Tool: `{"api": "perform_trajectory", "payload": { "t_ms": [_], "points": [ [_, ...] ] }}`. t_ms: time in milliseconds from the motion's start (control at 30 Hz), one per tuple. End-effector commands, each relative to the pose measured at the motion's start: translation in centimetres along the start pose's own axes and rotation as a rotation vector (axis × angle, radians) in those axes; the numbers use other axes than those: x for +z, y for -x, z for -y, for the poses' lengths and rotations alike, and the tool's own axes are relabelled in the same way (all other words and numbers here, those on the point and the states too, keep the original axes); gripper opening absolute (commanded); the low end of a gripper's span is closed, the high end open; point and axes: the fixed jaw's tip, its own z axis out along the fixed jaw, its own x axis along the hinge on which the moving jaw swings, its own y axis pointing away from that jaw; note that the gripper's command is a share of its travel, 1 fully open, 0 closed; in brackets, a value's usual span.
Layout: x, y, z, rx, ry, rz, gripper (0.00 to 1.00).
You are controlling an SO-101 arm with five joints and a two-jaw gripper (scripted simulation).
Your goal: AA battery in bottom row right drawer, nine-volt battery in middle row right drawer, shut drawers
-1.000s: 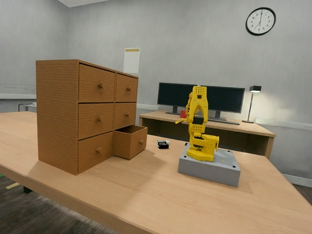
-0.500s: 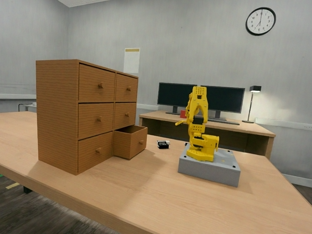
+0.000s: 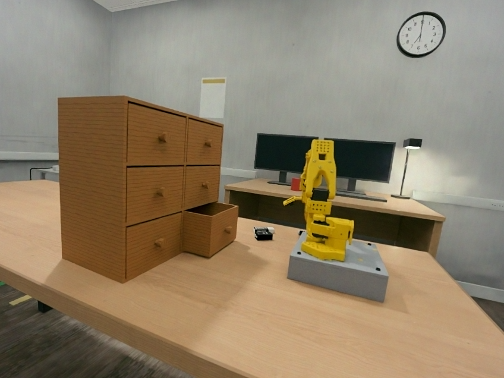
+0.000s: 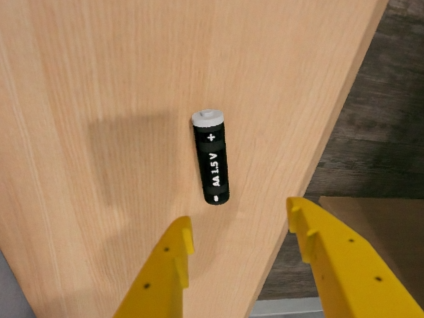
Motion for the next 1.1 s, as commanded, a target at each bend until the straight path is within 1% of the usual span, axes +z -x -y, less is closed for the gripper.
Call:
{"api": "perform_trajectory", "payload": {
  "t_ms": [0,400,567,967,1067],
  "points": [
    [0.3,-0.2,-0.3,-0.001,0.008,0.002,0.21],
    [0.3,-0.2,-0.3,-0.001,0.008,0.002,0.21],
    [1.9,-0.1,0.0,-0.001,0.008,0.002,0.21],
    [1.9,-0.1,0.0,-0.001,0.008,0.002,0.21],
    [2.9,-0.1,0.0,-0.001,0.008,0.002,0.21]
  ]
}}
